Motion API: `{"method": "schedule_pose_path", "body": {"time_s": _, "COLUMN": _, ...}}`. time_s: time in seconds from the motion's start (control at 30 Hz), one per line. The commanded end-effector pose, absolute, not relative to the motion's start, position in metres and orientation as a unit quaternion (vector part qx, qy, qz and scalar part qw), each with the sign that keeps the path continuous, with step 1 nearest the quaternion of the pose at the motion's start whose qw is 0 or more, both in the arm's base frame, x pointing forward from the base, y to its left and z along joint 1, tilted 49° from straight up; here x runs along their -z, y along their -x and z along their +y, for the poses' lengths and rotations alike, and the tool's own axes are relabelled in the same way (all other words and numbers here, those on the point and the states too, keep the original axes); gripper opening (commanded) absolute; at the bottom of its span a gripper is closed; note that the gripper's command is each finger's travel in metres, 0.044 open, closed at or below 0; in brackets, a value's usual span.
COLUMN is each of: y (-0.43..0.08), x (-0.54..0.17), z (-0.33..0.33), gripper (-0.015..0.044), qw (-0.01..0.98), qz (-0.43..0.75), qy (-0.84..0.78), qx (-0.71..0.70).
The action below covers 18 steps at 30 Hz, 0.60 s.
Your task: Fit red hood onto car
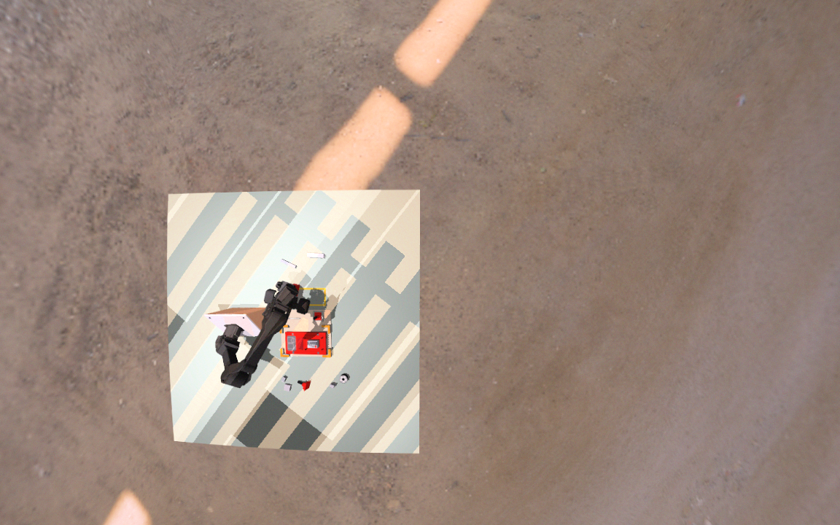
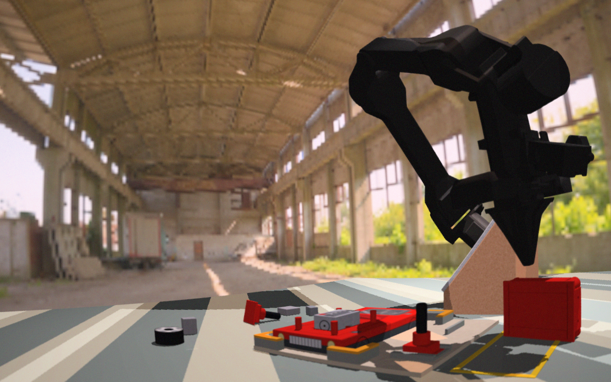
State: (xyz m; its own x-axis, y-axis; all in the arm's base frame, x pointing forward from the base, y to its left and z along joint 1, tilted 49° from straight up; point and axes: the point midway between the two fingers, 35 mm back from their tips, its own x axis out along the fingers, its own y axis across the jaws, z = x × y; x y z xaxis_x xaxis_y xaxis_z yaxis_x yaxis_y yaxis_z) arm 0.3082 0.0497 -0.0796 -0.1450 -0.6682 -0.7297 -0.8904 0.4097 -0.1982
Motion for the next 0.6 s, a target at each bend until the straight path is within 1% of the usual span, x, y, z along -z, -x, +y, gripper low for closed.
{"method": "schedule_pose_path", "body": {"time_s": 0.0, "y": -0.307, "x": 0.077, "z": 0.055, "gripper": 0.0000, "qw": 0.357, "qz": 0.737, "qy": 0.560, "qx": -0.128}}
{"method": "schedule_pose_path", "body": {"time_s": 0.2, "y": -0.307, "x": 0.079, "z": 0.053, "gripper": 0.0000, "qw": 0.357, "qz": 0.737, "qy": 0.560, "qx": -0.128}}
{"method": "schedule_pose_path", "body": {"time_s": 0.57, "y": -0.302, "x": 0.107, "z": 0.022, "gripper": 0.0000, "qw": 0.357, "qz": 0.737, "qy": 0.560, "qx": -0.128}}
